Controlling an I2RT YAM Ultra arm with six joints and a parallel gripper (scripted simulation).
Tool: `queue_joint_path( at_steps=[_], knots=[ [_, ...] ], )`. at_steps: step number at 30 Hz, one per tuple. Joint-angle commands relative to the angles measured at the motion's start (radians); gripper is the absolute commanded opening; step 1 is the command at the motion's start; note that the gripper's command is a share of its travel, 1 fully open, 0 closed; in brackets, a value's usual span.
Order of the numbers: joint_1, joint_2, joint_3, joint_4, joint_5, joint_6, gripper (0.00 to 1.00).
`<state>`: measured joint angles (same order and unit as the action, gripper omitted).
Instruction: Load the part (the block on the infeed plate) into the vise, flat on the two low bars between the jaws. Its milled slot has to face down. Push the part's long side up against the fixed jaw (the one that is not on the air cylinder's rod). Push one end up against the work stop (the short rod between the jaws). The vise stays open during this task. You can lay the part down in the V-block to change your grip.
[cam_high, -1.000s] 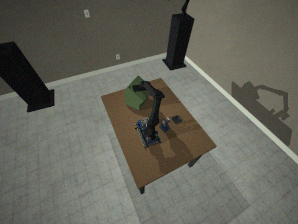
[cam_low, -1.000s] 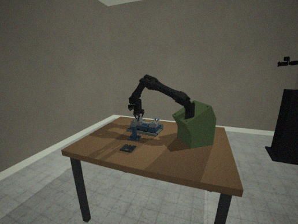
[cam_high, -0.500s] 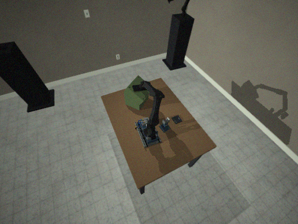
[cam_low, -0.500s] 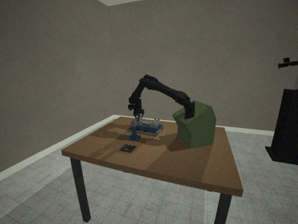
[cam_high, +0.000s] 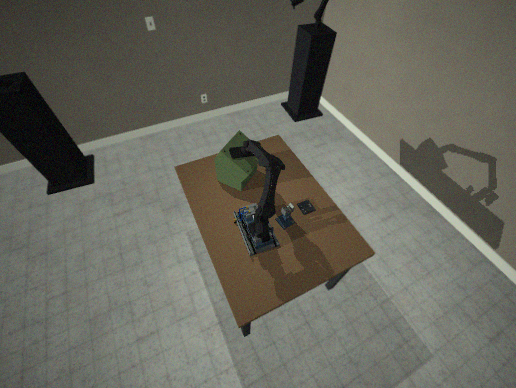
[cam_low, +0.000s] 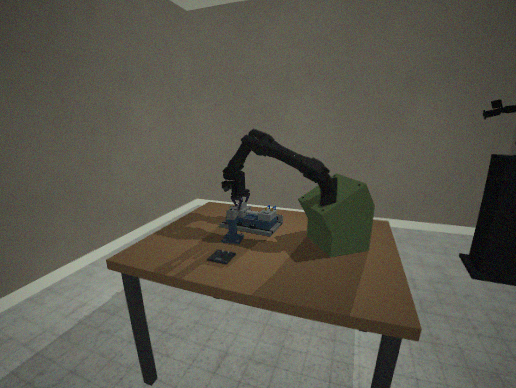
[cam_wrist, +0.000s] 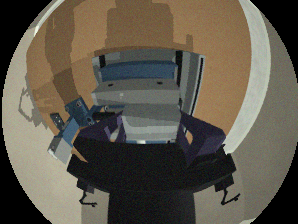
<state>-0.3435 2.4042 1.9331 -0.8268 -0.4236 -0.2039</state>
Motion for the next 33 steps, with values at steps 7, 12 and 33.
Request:
queue_joint_path(
  at_steps=[7,12,33],
  knots=[
    [-0.015,-0.02,0.048,0.02,0.001,-0.003,0.0],
    [-0.014,-0.01,0.047,0.023,0.001,0.0,0.0],
    [-0.011,-0.015,0.045,0.027,0.001,0.003,0.0]
  ],
)
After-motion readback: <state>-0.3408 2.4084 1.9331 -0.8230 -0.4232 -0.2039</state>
